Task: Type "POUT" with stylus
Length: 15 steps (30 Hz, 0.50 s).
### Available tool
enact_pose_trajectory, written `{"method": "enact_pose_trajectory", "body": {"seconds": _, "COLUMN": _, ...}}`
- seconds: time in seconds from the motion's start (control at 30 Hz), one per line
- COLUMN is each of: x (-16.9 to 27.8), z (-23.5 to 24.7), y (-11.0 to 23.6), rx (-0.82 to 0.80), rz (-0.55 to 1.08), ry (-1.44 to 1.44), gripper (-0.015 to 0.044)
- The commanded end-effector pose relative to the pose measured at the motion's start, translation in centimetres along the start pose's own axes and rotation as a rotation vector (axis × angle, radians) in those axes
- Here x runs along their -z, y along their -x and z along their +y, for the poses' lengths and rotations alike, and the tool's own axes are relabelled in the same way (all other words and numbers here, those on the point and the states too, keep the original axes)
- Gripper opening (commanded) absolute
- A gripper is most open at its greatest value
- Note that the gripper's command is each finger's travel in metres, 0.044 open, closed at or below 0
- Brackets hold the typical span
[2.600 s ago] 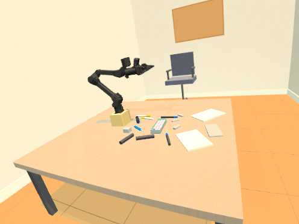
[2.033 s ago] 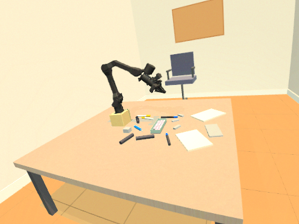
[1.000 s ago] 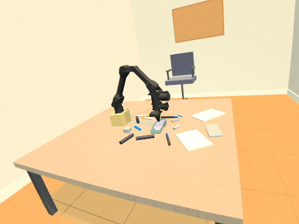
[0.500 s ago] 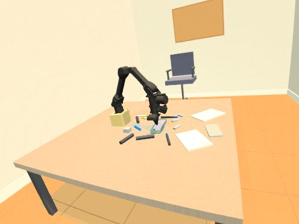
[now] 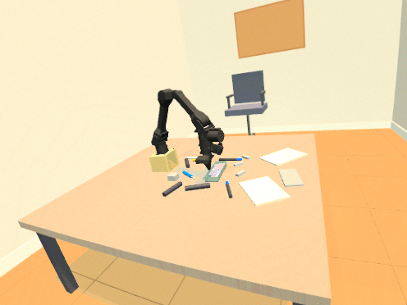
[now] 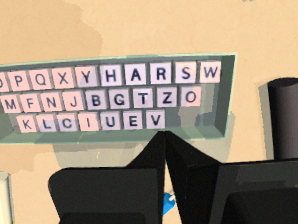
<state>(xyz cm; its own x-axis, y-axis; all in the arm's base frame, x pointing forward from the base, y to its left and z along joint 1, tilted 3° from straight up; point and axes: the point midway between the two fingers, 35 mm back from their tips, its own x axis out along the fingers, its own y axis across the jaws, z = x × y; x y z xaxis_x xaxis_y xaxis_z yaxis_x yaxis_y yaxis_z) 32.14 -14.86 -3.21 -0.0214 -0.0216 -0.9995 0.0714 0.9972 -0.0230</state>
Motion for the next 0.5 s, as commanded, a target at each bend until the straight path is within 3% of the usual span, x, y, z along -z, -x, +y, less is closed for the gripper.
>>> {"method": "enact_pose_trajectory", "body": {"seconds": 0.0, "x": 1.0, "z": 1.0, "y": -0.1, "rx": -0.002, "rz": 0.000, "ry": 0.000, "gripper": 0.0000}}
{"method": "enact_pose_trajectory", "body": {"seconds": 0.3, "x": 1.0, "z": 1.3, "y": -0.1, "rx": -0.002, "rz": 0.000, "ry": 0.000, "gripper": 0.0000}}
{"method": "enact_pose_trajectory", "body": {"seconds": 0.47, "x": 0.9, "z": 8.0, "y": -0.1, "rx": -0.010, "rz": 0.000, "ry": 0.000, "gripper": 0.0000}}
